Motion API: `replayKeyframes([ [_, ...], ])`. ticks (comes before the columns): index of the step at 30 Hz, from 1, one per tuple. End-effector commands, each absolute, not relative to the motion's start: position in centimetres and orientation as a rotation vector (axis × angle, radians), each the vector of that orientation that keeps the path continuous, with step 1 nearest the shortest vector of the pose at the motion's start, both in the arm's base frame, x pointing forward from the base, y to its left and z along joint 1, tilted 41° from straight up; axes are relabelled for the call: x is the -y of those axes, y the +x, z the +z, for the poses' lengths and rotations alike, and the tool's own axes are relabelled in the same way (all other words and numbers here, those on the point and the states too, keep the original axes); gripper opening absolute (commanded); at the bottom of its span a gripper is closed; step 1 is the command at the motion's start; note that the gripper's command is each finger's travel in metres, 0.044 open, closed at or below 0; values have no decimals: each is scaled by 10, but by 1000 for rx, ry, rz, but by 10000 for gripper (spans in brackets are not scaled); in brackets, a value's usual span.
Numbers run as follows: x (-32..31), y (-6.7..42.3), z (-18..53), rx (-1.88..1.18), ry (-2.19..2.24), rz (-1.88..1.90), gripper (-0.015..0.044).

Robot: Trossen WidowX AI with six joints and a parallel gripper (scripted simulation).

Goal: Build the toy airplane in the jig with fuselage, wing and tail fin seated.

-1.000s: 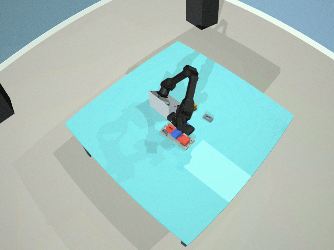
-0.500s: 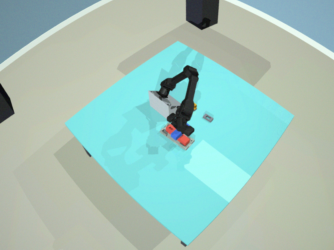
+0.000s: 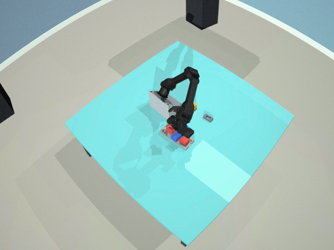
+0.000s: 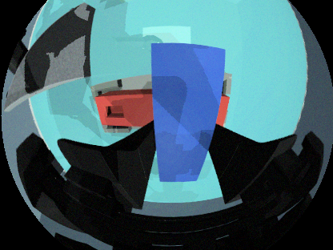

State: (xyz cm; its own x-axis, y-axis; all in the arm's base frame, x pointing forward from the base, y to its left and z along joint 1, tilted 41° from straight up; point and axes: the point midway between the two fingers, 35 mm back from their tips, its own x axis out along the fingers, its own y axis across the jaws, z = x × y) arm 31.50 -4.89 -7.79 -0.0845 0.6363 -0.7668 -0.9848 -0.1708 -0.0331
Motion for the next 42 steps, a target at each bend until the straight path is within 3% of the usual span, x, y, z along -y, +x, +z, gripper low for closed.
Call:
replayKeyframes([
  [1, 44, 314, -83, -607, -768, 1603, 195],
  [13, 43, 313, -85, -607, -768, 1603, 195],
  [21, 44, 313, -84, -607, -771, 1603, 141],
  [26, 44, 313, -84, -607, -771, 1603, 10],
  [42, 44, 313, -84, -607, -771, 1603, 430],
])
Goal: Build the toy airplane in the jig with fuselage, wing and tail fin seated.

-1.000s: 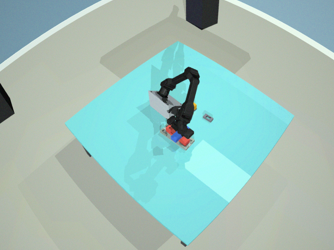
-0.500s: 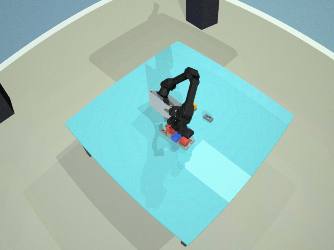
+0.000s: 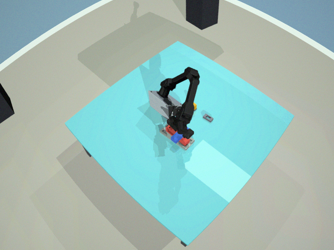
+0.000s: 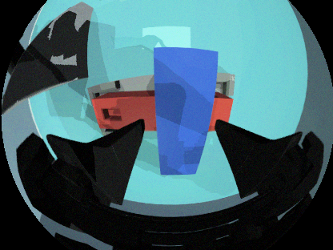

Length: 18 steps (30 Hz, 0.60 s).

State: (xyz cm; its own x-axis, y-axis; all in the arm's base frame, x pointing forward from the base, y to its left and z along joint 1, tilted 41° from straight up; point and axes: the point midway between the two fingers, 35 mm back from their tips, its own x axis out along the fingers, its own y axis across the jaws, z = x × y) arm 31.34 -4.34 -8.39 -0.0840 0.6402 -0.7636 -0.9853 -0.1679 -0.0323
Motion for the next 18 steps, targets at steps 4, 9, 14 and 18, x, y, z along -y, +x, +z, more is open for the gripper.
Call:
replayKeyframes([
  [4, 44, 313, -84, -607, -771, 1603, 440],
  [9, 60, 318, -66, -609, -772, 1602, 440],
  [14, 100, 321, -18, -610, -769, 1603, 440],
  [18, 101, 324, -20, -610, -770, 1602, 440],
])
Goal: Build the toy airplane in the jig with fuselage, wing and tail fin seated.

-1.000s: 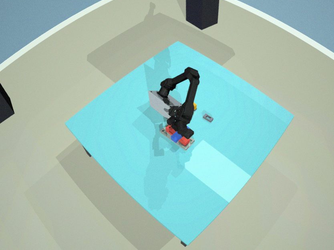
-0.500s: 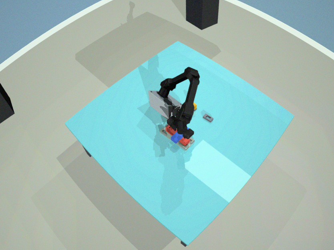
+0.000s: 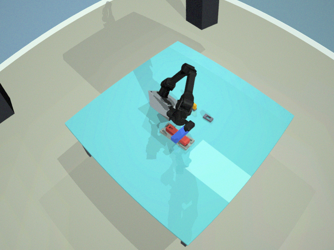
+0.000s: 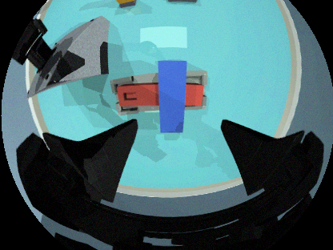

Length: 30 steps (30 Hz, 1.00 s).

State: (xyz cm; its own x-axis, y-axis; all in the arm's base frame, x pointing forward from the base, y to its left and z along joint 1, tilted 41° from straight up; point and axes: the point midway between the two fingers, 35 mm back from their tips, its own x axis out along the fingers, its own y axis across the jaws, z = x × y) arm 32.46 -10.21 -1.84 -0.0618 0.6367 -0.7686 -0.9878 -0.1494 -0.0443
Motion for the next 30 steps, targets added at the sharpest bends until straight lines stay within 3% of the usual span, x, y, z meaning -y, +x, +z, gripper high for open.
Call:
replayKeyframes([
  [1, 101, 324, -20, -610, -770, 1602, 440],
  [18, 103, 326, -18, -1482, 336, 762, 440],
  [30, 103, 326, -17, -1538, 439, 663, 440],
])
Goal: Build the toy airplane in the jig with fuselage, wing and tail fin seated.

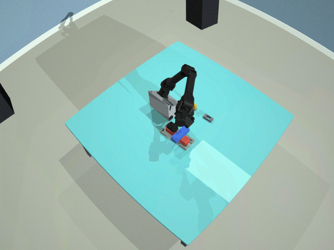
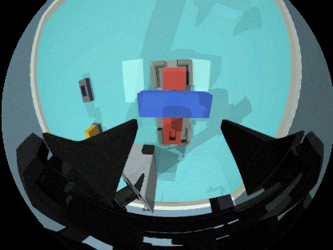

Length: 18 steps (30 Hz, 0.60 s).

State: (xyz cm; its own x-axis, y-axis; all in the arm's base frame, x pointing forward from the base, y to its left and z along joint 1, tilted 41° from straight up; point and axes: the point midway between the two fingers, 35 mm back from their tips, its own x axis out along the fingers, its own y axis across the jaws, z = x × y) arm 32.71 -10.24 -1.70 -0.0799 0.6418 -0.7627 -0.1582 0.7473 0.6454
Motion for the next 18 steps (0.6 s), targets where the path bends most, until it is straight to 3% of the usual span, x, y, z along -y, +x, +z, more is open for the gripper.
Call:
replayKeyframes([
  [1, 103, 326, -17, -1538, 439, 663, 440],
  [9, 49, 310, 45, -1542, 436, 650, 440],
  [18, -33, 245, 117, -1545, 445, 649, 440],
])
